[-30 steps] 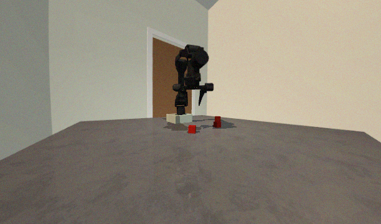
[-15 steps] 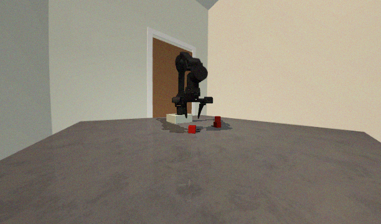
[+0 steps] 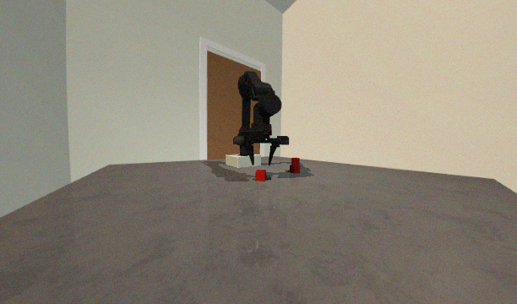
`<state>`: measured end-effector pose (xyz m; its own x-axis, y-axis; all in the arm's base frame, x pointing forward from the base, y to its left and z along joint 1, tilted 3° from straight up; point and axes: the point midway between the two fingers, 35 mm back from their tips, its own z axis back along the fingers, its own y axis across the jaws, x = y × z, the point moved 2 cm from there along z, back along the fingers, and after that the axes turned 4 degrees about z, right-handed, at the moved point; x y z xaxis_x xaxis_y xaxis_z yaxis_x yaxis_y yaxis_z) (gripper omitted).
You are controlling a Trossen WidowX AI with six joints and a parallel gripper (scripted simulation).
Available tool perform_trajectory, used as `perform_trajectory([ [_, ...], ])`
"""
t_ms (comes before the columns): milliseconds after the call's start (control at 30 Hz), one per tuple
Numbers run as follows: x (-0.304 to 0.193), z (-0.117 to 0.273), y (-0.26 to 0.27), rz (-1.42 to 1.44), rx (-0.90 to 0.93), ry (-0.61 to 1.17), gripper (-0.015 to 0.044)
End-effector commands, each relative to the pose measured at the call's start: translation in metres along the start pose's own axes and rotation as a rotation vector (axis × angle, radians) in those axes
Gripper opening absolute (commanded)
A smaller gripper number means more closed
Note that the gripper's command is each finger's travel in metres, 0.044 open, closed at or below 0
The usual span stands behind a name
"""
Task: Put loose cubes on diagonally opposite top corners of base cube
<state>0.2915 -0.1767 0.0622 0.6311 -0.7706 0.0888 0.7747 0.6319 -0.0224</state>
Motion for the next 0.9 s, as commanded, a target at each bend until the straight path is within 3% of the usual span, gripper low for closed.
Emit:
perform_trajectory([
  [0, -0.003, -0.011, 0.0, 0.006, -0.003, 0.02, 0.0265],
  [700, -0.004, -0.036, -0.001, 0.006, -0.003, 0.02, 0.0265],
  [867, -0.004, -0.036, -0.001, 0.006, -0.003, 0.02, 0.0134],
])
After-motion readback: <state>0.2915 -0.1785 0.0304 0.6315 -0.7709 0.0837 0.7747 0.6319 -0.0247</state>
